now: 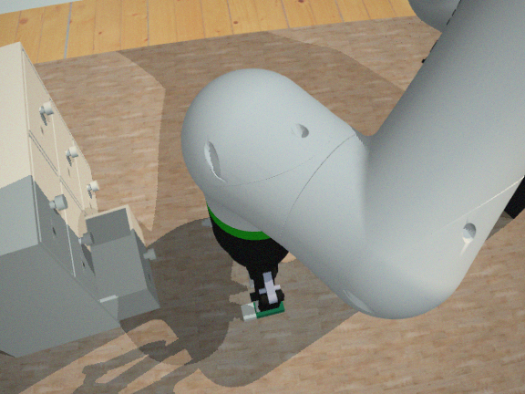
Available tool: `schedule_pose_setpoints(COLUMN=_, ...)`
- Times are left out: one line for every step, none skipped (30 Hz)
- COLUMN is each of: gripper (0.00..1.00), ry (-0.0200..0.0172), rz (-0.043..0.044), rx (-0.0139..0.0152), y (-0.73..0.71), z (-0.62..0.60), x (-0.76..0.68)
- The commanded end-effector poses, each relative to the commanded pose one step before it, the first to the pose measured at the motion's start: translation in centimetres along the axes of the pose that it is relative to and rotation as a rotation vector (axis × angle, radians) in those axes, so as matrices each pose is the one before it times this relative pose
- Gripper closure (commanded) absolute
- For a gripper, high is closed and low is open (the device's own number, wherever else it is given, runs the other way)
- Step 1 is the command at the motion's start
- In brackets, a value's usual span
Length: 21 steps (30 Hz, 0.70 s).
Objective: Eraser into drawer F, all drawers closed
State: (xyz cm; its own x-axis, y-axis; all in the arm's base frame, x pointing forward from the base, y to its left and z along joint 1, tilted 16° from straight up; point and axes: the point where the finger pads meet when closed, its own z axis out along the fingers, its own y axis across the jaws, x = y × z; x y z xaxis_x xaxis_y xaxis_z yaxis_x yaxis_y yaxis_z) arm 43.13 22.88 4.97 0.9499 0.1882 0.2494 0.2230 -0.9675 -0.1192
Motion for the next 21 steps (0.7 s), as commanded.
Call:
schedule_pose_setpoints(gripper=0.80, ry=0.00037, rz=0.00002, rx=0.00004, y=-0.004, z=-0.013, x=0.019)
schedule_pose_setpoints(gripper=0.77, ry=0.00000, rz=0.00000, rx=0.00000, y=0.000, z=0.000, x=0.000)
schedule_pose_setpoints(gripper=0.77, ry=0.00000, rz=0.00000, rx=0.00000, y=0.000, z=0.000, x=0.000)
schedule_pose_setpoints(gripper=0.77, ry=0.00000, rz=0.00000, rx=0.00000, y=0.000, z=0.000, x=0.000)
schedule_pose_setpoints(gripper=0.77, ry=0.00000, rz=0.00000, rx=0.00000, y=0.000, z=0.000, x=0.000)
schedule_pose_setpoints(gripper=0.77, ry=0.00000, rz=0.00000, rx=0.00000, y=0.000, z=0.000, x=0.000)
schedule_pose_setpoints(gripper=0.77, ry=0.00000, rz=0.00000, rx=0.00000, y=0.000, z=0.000, x=0.000)
schedule_pose_setpoints(gripper=0.77, ry=0.00000, rz=0.00000, rx=0.00000, y=0.000, z=0.000, x=0.000)
schedule_pose_setpoints(gripper=0.77, ry=0.00000, rz=0.00000, rx=0.00000, y=0.000, z=0.000, x=0.000)
schedule_pose_setpoints(gripper=0.77, ry=0.00000, rz=0.00000, rx=0.00000, y=0.000, z=0.000, x=0.000)
schedule_pose_setpoints(gripper=0.77, ry=0.00000, rz=0.00000, rx=0.00000, y=0.000, z=0.000, x=0.000)
schedule_pose_setpoints(gripper=0.77, ry=0.00000, rz=0.00000, rx=0.00000, y=0.000, z=0.000, x=0.000)
schedule_pose_setpoints(gripper=0.77, ry=0.00000, rz=0.00000, rx=0.00000, y=0.000, z=0.000, x=0.000)
schedule_pose_setpoints(gripper=0.77, ry=0.00000, rz=0.00000, rx=0.00000, y=0.000, z=0.000, x=0.000)
schedule_pose_setpoints(gripper=0.77, ry=0.00000, rz=0.00000, rx=0.00000, y=0.000, z=0.000, x=0.000)
schedule_pose_setpoints(gripper=0.77, ry=0.00000, rz=0.00000, rx=0.00000, y=0.000, z=0.000, x=0.000)
schedule_pose_setpoints(gripper=0.77, ry=0.00000, rz=0.00000, rx=0.00000, y=0.000, z=0.000, x=0.000)
schedule_pose_setpoints(gripper=0.77, ry=0.00000, rz=0.00000, rx=0.00000, y=0.000, z=0.000, x=0.000)
schedule_pose_setpoints(gripper=0.77, ry=0.00000, rz=0.00000, rx=0.00000, y=0.000, z=0.000, x=0.000)
schedule_pose_setpoints(gripper=0.77, ry=0.00000, rz=0.00000, rx=0.00000, y=0.000, z=0.000, x=0.000)
schedule_pose_setpoints(gripper=0.77, ry=0.00000, rz=0.00000, rx=0.00000, y=0.000, z=0.000, x=0.000)
